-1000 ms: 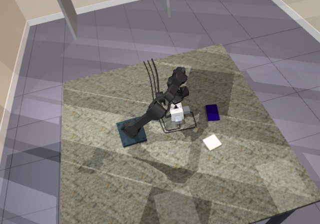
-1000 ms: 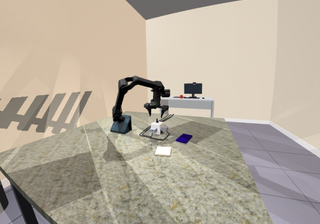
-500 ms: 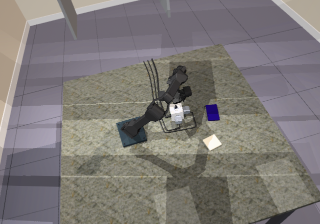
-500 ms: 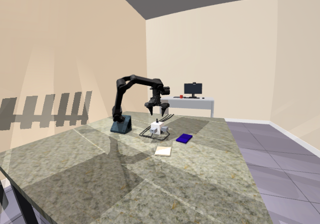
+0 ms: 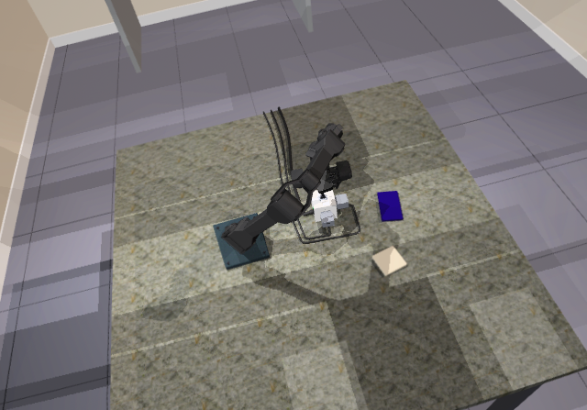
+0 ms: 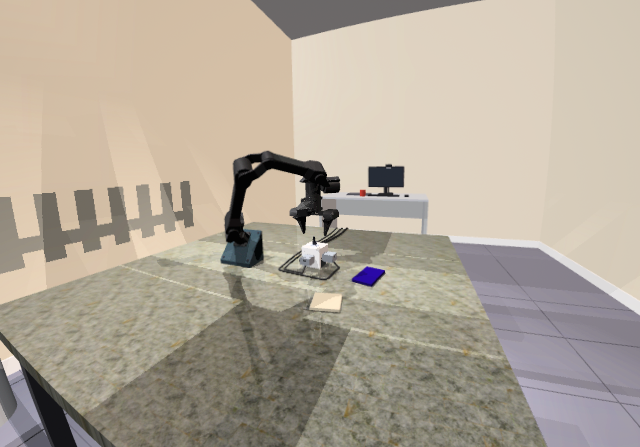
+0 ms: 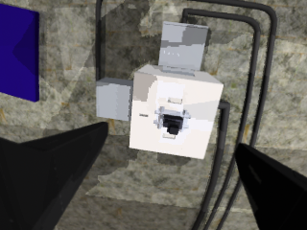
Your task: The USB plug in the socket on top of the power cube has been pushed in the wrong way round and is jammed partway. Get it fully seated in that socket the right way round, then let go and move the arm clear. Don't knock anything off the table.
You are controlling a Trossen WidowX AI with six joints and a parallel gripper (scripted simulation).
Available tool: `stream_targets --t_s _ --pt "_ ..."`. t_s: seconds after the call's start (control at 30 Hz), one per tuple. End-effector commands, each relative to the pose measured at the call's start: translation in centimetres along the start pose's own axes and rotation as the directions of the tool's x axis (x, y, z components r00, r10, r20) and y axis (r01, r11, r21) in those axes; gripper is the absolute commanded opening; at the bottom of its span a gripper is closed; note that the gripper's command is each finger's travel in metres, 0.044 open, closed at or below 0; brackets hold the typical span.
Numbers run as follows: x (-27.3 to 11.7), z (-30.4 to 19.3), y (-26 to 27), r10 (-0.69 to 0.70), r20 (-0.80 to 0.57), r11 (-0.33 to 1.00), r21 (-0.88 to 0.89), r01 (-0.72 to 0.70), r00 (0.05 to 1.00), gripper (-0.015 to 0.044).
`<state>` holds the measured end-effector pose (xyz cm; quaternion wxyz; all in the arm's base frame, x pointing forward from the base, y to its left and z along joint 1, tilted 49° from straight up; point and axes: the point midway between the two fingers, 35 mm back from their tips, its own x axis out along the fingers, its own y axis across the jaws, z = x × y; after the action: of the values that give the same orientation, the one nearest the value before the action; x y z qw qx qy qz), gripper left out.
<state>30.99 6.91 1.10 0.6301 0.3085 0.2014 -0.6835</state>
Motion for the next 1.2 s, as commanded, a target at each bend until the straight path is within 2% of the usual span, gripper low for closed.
stream_targets --t_s 0.0,0.43,0.97,1.17 --pt "0.56 0.21 -0.10 -0.001 0.006 1.000 -0.005 0.002 1.000 0.0440" --pt "1.39 0.23 -0.10 -0.001 0.007 1.000 -0.005 0.001 1.000 0.0440" --pt "1.20 0.07 -0.01 -0.002 0.001 1.000 0.001 0.002 1.000 0.0020" --pt "1.20 0.07 -0.01 -0.002 0.001 1.000 0.001 0.002 1.000 0.0000"
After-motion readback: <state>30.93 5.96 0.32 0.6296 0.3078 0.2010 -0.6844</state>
